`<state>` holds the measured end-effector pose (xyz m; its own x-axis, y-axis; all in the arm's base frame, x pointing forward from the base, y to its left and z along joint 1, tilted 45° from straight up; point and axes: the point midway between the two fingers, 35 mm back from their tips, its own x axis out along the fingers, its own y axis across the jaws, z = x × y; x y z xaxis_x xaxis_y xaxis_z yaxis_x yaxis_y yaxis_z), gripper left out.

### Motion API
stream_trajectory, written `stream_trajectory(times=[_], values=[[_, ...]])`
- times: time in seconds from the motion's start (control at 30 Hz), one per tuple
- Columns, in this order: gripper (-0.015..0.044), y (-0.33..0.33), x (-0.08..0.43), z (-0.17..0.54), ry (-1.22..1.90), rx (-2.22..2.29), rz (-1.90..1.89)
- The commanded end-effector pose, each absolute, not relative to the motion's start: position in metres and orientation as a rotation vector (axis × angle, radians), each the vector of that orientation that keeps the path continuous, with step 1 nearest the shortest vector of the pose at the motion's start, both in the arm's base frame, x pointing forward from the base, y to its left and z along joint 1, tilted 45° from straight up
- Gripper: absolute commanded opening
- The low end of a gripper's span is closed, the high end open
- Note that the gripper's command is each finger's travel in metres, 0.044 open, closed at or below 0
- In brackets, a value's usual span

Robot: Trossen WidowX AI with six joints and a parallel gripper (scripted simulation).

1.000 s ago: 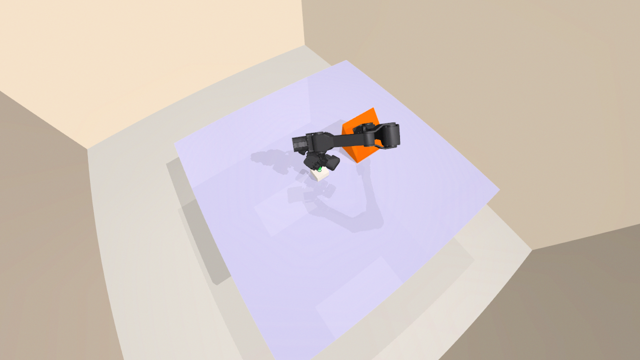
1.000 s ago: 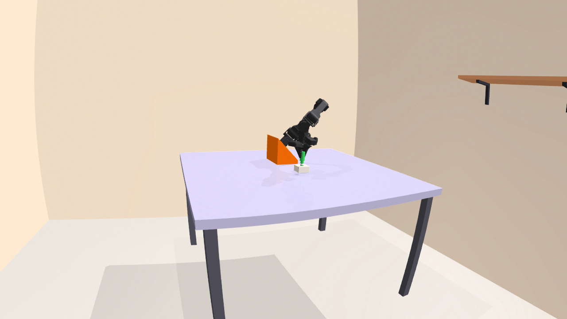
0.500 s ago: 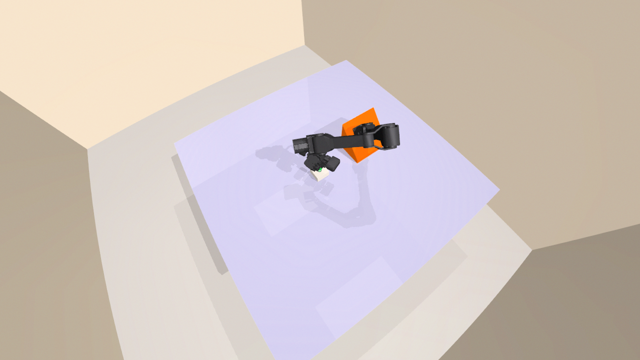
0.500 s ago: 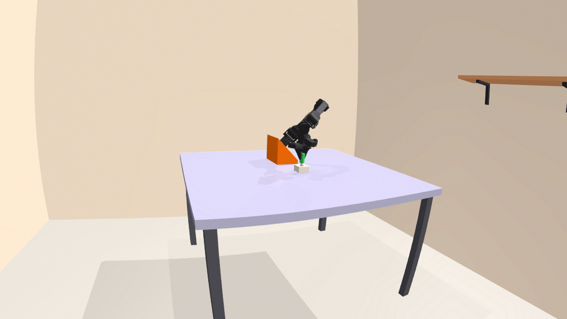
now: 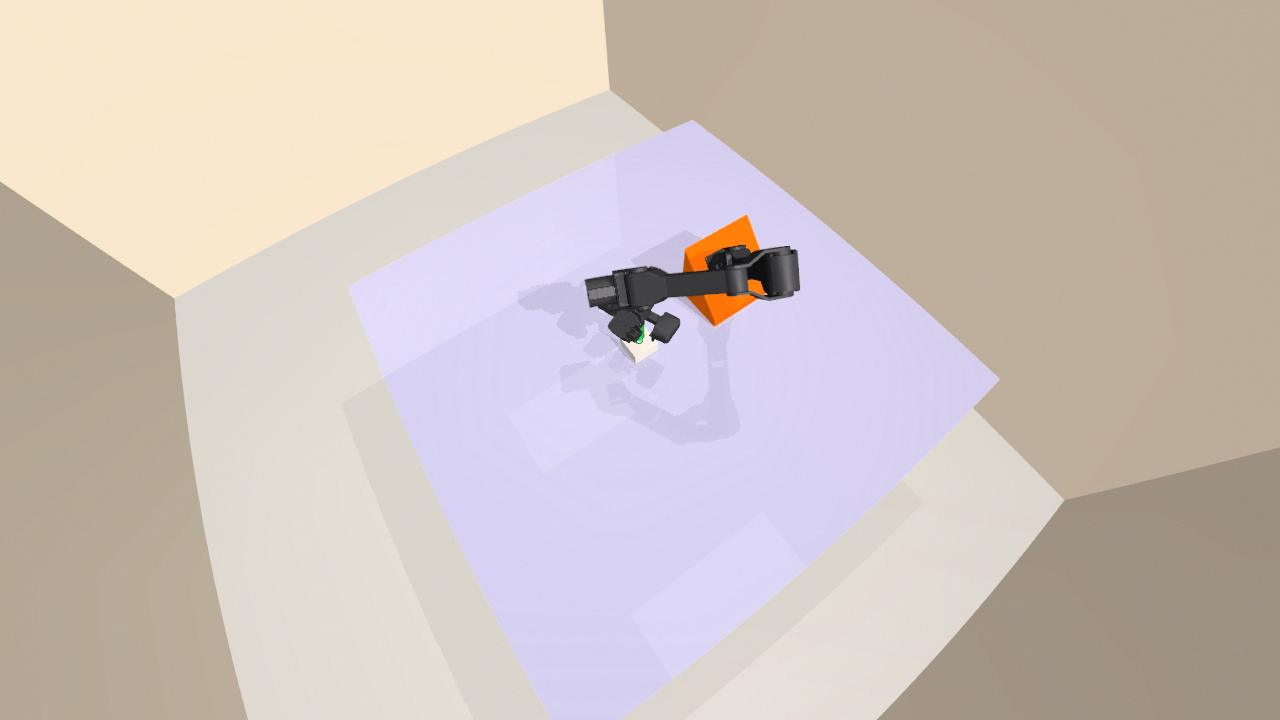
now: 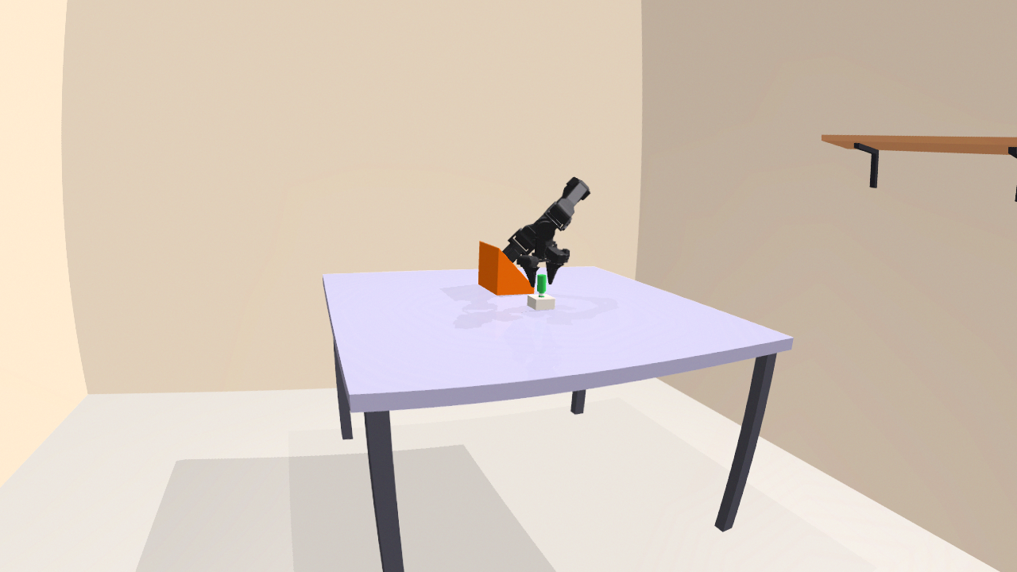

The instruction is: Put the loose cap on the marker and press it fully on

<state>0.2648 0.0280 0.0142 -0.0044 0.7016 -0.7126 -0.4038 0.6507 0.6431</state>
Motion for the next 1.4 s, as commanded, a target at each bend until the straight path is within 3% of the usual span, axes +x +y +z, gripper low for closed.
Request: stream_trajectory(times=[0.0, 0.33, 0.57, 0.9, 1.37], values=[[0.0440, 0.026, 0.265, 0.016, 1.309, 0.283, 0.888], [0.0440, -0.025, 0.265, 0.067, 1.311, 0.282, 0.887], [0.0256, -0.020, 0.265, 0.059, 1.474, 0.580, 0.635], [0.0000, -0.020, 0.265, 0.059, 1.479, 0.590, 0.626], [0.0000, -0.017, 0.265, 0.056, 1.479, 0.590, 0.626]])
